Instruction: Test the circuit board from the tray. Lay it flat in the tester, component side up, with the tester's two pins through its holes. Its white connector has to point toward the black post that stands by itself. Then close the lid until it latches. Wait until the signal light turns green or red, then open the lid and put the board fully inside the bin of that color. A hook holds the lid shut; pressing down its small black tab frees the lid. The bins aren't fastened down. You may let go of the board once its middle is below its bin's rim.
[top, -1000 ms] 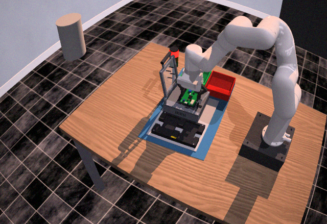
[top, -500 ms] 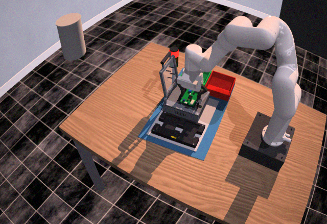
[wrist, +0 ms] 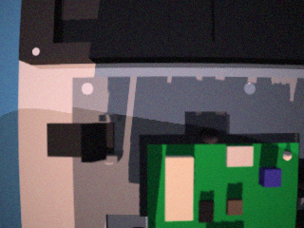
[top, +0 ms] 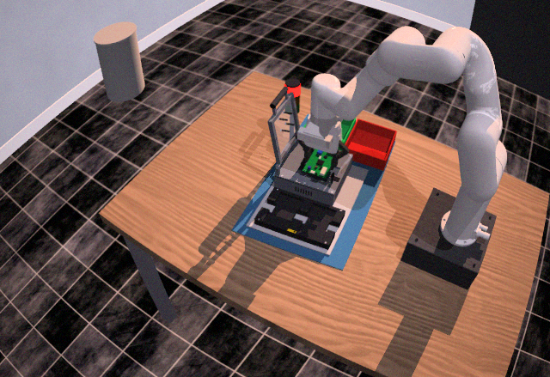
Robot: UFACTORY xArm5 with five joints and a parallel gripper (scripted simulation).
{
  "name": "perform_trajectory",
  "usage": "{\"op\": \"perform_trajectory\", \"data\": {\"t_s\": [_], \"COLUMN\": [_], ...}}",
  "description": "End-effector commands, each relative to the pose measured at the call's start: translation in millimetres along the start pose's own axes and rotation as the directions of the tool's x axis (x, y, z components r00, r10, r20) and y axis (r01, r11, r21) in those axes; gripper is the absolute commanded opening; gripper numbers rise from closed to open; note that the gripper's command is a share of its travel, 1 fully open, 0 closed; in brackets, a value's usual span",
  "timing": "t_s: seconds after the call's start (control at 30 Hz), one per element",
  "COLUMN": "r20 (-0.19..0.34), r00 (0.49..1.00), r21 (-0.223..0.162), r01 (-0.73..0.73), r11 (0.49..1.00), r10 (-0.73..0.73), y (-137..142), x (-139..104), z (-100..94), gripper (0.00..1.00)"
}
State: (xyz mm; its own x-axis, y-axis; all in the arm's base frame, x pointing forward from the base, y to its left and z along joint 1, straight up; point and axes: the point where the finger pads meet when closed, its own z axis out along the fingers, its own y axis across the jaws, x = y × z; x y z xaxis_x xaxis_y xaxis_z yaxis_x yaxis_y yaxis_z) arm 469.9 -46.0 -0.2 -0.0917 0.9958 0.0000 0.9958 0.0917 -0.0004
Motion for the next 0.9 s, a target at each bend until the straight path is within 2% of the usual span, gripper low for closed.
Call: {"op": "perform_trajectory", "data": {"t_s": [0.0,0.87], "r20": [0.001,0.001], "r00": [1.000,1.000], "r21": [-0.003,-0.003], "r01": [0.000,0.000], "r11": [1.000,1.000], "r10": [0.000,0.000], "y": [1.3,1.3], "x": [-0.3,-0.3], "z": [-2.1,-8.1], "gripper": [0.79,0.79]}}
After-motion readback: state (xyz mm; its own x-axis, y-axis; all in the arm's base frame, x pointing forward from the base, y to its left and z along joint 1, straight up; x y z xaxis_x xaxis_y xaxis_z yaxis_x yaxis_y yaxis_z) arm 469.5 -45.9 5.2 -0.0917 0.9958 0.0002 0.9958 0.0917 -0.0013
